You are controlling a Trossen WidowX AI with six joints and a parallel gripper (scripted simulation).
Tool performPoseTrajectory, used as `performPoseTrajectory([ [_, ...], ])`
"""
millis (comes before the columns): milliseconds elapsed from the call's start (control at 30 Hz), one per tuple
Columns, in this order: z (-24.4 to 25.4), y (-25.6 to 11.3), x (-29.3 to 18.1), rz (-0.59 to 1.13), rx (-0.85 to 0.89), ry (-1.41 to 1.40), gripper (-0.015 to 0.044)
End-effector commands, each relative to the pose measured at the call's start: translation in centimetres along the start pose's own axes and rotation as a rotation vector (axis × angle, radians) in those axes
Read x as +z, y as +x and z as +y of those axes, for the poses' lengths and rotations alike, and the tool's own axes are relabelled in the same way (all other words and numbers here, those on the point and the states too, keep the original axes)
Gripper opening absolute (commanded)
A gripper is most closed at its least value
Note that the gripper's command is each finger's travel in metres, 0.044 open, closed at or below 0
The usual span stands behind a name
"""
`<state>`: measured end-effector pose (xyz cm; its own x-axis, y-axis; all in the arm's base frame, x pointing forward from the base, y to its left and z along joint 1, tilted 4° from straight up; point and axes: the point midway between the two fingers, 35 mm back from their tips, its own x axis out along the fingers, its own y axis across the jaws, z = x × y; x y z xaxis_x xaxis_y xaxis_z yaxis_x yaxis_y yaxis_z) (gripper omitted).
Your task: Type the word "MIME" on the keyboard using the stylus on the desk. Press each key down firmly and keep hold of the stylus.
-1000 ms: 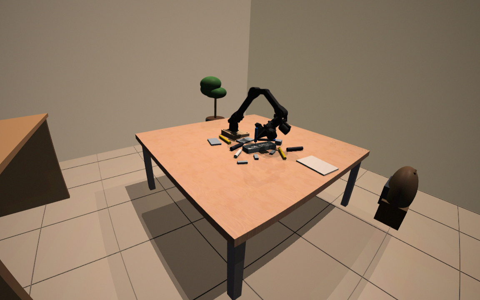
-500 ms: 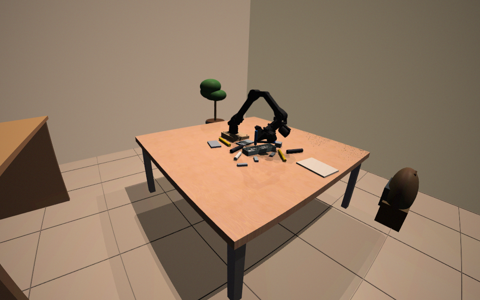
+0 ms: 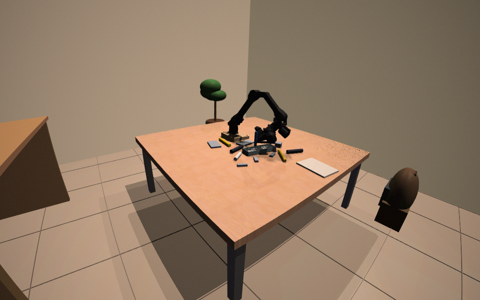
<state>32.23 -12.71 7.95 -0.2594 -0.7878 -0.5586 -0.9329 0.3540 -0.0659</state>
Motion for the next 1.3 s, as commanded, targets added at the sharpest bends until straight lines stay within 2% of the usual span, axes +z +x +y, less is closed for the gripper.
performPoseTrajectory([
  [0,0.2,0.2,0.3,-0.002,0.005,0.002,0.0081],
  [600,0.2,0.2,0.4,-0.002,0.005,0.002,0.0081],
  [867,0.3,-1.5,-2.7,-0.002,0.005,0.002,0.0081],
  [1100,0.4,-1.5,-2.7,-0.001,0.003,0.004,0.0085],
  [1233,0.4,-1.5,-2.7,-0.001,0.003,0.004,0.0058],
  [1267,0.3,-1.5,-2.7,-0.001,0.003,0.004,0.0032],
])
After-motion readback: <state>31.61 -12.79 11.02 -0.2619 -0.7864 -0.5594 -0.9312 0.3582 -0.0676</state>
